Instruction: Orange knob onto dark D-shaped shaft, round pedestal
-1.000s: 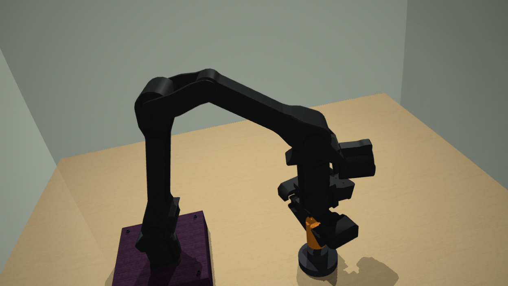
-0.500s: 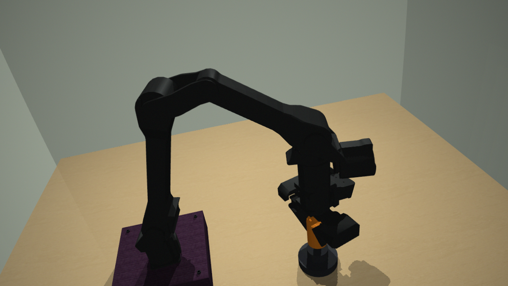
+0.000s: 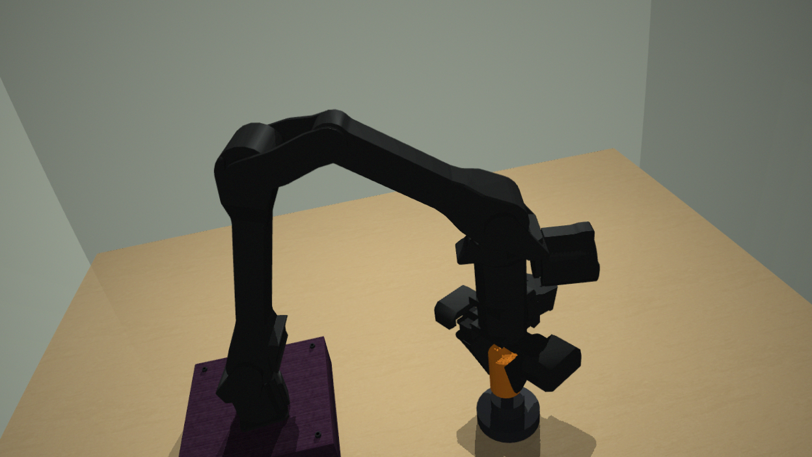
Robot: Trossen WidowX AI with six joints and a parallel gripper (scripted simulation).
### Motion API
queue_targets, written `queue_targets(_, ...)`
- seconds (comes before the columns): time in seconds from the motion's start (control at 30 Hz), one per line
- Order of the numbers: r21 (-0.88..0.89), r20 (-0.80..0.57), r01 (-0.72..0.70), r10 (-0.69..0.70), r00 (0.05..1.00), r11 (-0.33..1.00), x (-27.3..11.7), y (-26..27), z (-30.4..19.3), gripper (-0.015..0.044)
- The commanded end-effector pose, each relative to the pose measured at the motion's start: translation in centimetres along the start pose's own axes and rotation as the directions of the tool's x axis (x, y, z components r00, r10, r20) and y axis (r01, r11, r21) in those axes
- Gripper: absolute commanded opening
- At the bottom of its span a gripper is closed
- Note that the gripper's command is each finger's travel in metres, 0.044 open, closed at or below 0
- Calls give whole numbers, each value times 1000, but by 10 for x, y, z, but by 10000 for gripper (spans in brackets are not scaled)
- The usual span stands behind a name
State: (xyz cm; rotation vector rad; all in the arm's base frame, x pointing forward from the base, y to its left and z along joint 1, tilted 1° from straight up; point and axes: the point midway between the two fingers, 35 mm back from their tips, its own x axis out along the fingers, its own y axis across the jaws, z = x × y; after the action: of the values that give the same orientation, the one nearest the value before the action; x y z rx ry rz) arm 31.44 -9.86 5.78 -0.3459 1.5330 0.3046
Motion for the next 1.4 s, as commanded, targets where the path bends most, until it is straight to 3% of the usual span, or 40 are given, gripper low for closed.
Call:
queue_targets(0.0,-8,1,2,-2,1000,1000,-1,-2,2,0)
queue_targets(1.03,-8,1,2,-2,1000,1000,-3,0,2,0)
queue_targets(1.37,-216,1,3,-3,1000,976,0,-3,2,0)
